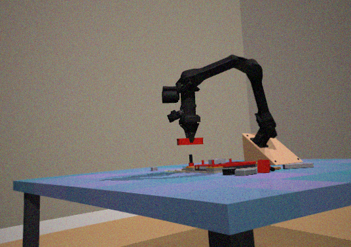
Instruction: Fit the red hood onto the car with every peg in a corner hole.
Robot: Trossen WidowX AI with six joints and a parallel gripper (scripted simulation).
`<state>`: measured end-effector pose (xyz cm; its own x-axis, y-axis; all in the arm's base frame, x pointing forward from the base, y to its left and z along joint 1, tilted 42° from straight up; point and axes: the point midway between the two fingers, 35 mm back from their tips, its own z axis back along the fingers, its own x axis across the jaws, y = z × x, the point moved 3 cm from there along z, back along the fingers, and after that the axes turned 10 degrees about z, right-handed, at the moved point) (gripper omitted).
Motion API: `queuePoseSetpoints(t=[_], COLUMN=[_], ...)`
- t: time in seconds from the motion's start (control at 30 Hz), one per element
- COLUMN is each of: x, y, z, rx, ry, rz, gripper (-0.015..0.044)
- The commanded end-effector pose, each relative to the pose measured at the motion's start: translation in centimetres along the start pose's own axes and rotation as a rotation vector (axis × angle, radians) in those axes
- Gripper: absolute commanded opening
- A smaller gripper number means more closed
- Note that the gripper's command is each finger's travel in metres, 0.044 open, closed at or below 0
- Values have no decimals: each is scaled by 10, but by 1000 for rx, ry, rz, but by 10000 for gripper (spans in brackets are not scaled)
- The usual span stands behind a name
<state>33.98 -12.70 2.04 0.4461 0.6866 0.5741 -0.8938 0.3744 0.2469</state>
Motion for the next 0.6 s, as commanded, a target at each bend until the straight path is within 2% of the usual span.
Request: queuePoseSetpoints(t=[0.0,0.57], x=[23,122], y=[5,44], z=[2,3], rx=[-4,0], ry=[-5,-39], rz=[79,460], gripper=[0,0])
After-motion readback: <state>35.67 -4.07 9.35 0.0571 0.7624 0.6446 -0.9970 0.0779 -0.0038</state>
